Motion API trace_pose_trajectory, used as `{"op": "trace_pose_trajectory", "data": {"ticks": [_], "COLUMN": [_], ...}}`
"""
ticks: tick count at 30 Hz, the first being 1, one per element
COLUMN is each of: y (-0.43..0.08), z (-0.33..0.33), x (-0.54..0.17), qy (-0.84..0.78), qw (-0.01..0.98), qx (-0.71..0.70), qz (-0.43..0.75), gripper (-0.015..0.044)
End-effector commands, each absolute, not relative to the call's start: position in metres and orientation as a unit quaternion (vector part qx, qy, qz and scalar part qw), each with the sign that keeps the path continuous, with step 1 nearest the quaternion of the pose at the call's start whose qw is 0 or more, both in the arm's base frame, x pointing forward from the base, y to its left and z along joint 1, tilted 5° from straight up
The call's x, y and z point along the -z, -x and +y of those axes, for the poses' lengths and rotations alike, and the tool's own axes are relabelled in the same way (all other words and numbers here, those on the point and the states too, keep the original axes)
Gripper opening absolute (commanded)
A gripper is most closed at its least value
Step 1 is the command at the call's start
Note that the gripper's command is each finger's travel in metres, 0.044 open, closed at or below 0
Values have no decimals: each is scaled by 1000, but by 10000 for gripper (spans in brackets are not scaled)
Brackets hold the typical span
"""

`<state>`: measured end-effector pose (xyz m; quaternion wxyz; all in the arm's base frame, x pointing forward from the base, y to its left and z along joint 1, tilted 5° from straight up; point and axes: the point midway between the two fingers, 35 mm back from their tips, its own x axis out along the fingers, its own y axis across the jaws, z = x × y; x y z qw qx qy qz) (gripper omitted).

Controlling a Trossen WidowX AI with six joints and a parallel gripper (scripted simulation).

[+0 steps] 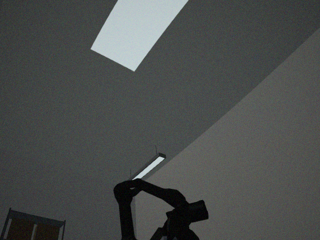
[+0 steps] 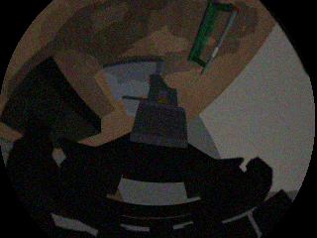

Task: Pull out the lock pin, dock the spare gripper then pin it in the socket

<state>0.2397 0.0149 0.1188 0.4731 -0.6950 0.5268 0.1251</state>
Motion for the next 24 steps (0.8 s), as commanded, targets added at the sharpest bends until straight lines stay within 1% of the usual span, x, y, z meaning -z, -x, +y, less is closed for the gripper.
{"op": "trace_pose_trajectory", "data": {"ticks": [1, 13, 24], "y": [-240, -240, -225], "z": [15, 15, 11], "x": [-119, -119, -136], "qy": [695, 695, 697], "qw": [474, 474, 465], "qx": [-125, -125, -130], "qz": [527, 527, 530], "gripper": [131, 440, 440]}}
